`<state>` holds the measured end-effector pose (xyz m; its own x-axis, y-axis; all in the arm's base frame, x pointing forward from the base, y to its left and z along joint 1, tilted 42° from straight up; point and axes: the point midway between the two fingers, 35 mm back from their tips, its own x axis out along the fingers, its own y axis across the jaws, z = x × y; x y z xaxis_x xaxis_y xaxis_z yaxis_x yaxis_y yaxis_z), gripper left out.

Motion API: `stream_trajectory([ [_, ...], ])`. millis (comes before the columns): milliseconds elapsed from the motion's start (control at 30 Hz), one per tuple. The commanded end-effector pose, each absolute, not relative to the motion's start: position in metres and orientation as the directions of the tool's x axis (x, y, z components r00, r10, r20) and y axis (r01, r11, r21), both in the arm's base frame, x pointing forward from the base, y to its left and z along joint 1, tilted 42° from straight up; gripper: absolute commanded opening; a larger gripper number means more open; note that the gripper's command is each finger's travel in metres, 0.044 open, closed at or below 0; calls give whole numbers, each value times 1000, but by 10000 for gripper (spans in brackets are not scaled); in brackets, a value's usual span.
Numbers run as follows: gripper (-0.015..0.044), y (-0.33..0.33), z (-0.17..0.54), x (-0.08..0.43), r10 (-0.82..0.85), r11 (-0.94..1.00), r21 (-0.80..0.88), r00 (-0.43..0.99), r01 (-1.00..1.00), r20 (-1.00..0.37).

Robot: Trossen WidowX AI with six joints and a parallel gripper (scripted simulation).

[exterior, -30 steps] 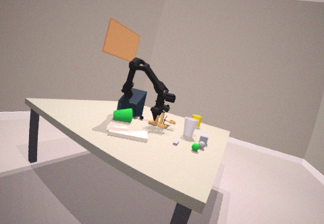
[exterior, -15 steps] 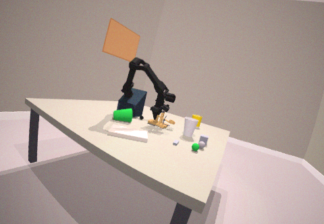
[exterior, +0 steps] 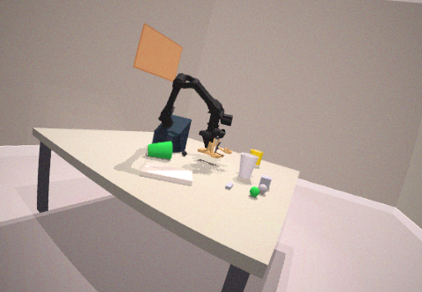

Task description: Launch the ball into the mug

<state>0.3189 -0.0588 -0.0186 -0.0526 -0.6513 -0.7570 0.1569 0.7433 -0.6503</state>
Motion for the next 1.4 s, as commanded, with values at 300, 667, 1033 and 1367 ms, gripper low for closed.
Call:
stream_trajectory([
  [300, 0, 31, -87, 309, -636, 638, -555, -41, 535, -770],
  [667, 0, 91, -146, 284, -653, 460, -444, -46, 769, -756],
  [1033, 0, 92, -150, 286, -653, 458, -442, -46, 771, -756],
  [1367, 0, 81, -163, 286, -654, 458, -442, -45, 771, -755],
])
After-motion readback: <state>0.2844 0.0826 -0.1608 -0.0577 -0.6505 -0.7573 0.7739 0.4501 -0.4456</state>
